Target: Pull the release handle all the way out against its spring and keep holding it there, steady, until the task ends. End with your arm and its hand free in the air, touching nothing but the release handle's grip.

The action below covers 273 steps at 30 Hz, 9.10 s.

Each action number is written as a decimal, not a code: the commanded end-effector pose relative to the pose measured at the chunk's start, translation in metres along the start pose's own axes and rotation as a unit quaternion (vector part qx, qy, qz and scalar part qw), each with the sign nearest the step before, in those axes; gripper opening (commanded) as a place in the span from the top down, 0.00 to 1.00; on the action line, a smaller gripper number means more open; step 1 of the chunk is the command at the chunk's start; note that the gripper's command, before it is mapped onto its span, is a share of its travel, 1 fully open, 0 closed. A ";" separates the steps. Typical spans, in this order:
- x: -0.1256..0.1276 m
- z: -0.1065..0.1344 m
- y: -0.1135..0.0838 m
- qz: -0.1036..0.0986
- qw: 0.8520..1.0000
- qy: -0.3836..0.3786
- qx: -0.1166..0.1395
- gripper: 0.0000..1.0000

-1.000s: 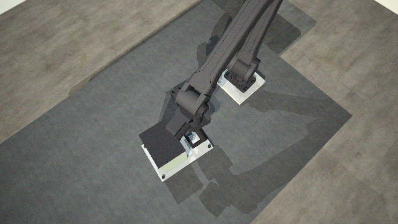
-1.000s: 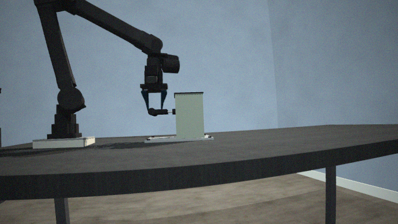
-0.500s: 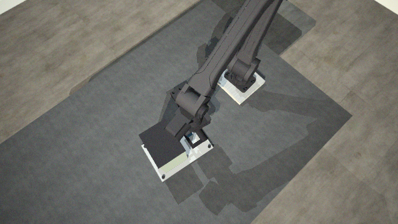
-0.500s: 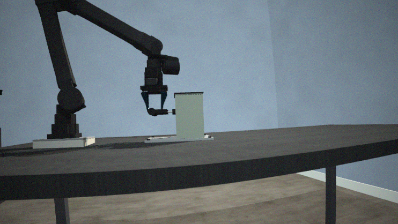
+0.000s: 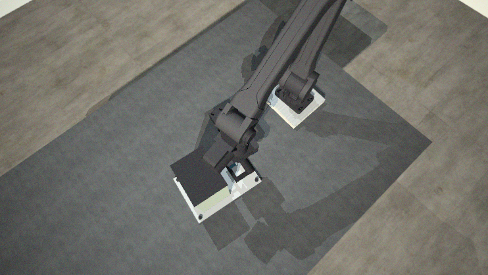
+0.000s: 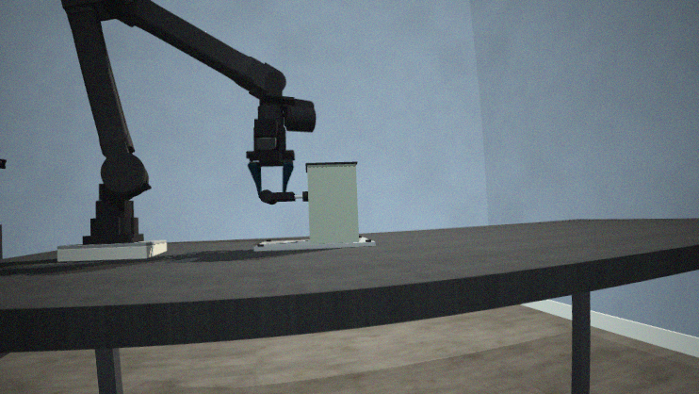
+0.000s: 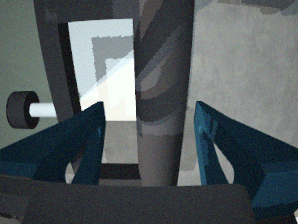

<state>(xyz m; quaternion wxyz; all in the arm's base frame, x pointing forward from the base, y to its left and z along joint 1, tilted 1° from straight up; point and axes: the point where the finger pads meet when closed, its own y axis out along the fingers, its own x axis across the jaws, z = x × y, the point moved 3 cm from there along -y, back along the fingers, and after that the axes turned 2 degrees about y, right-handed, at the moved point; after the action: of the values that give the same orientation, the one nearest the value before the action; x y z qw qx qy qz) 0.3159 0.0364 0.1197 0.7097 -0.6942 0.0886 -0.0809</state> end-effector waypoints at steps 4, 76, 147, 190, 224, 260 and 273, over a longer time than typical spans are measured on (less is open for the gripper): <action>0.002 0.006 0.003 0.001 1.000 -0.003 0.002 0.48; 0.002 0.006 0.003 0.001 1.000 -0.003 0.002 1.00; -0.050 0.004 0.002 0.001 1.000 -0.003 0.001 1.00; -0.089 0.000 0.001 0.038 0.999 -0.006 -0.002 1.00; -0.098 -0.001 0.000 0.053 0.999 -0.009 -0.003 1.00; -0.106 -0.002 0.001 0.053 0.999 -0.009 -0.004 1.00; -0.108 -0.002 0.001 0.055 0.998 -0.010 -0.004 1.00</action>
<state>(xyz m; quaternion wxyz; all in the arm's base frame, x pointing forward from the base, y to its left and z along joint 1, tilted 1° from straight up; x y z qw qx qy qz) 0.2528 0.0495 0.1200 0.7095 -0.6942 0.0863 -0.0847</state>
